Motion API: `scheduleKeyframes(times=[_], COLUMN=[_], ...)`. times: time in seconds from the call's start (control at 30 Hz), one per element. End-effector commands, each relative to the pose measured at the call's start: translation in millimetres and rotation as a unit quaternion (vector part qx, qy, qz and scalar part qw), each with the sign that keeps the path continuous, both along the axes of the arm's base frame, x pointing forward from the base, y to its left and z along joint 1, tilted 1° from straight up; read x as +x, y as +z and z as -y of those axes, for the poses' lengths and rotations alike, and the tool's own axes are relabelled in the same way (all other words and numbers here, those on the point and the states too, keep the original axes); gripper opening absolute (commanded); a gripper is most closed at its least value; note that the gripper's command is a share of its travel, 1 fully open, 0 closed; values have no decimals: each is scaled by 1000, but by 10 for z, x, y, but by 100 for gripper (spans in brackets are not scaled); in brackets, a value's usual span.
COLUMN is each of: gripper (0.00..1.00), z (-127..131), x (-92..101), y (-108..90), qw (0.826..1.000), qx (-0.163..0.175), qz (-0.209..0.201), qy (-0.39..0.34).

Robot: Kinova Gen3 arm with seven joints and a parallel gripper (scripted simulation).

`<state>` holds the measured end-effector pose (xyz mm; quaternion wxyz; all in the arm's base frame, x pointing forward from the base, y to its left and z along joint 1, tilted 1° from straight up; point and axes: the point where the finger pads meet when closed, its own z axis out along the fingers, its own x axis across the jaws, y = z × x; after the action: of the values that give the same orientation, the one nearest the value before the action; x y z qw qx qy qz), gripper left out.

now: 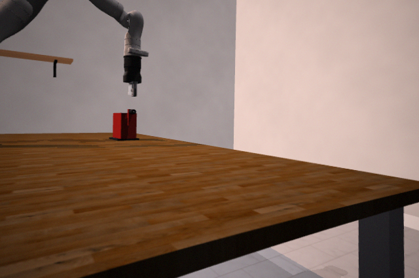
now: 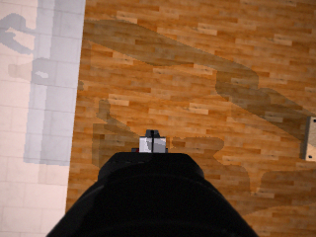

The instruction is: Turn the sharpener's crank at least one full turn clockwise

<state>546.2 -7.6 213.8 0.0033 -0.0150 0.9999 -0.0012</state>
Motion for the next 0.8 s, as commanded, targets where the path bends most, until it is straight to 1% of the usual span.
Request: scheduleKeyframes(times=[0.0,0.77], gripper=[0,0], z=[-29,-28], x=[31,32], y=[25,22], qw=[1000,1000], qx=[5,4], qz=[6,5], qy=[0,8])
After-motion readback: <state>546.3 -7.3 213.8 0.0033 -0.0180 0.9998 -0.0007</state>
